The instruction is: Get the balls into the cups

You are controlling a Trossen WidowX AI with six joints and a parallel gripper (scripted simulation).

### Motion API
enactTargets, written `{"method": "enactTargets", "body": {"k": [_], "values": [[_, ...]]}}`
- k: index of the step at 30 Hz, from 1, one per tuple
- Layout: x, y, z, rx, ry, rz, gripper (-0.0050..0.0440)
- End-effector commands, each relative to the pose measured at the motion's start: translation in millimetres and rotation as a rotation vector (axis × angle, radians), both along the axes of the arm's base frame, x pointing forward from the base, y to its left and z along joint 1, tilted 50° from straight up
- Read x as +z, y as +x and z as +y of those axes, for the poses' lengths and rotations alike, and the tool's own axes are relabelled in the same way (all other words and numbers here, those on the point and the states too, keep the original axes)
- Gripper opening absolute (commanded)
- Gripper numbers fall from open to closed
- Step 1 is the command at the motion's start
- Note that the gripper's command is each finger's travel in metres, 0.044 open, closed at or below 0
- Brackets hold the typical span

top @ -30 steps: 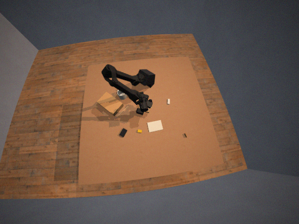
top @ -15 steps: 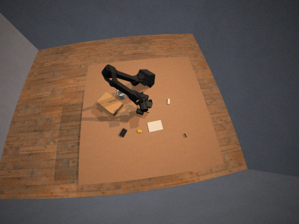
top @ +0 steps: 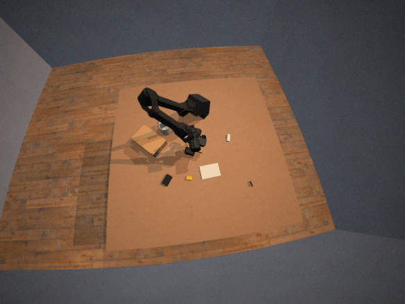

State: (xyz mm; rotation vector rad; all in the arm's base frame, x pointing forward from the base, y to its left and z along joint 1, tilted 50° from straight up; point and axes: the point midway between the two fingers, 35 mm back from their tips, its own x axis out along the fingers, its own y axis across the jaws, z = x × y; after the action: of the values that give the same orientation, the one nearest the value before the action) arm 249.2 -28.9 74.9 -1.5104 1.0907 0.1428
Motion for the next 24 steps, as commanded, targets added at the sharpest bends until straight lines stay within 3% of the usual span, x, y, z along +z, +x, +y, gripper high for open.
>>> {"method": "enactTargets", "body": {"k": [1, 9, 17, 24], "values": [[0, 0, 0, -0.002, 0.0, 0.0, 0.0], [0, 0, 0, -0.002, 0.0, 0.0, 0.0], [-26, 23, -23, -0.002, 0.003, 0.002, 0.0], [-32, 28, -30, -0.001, 0.001, -0.002, 0.0]]}}
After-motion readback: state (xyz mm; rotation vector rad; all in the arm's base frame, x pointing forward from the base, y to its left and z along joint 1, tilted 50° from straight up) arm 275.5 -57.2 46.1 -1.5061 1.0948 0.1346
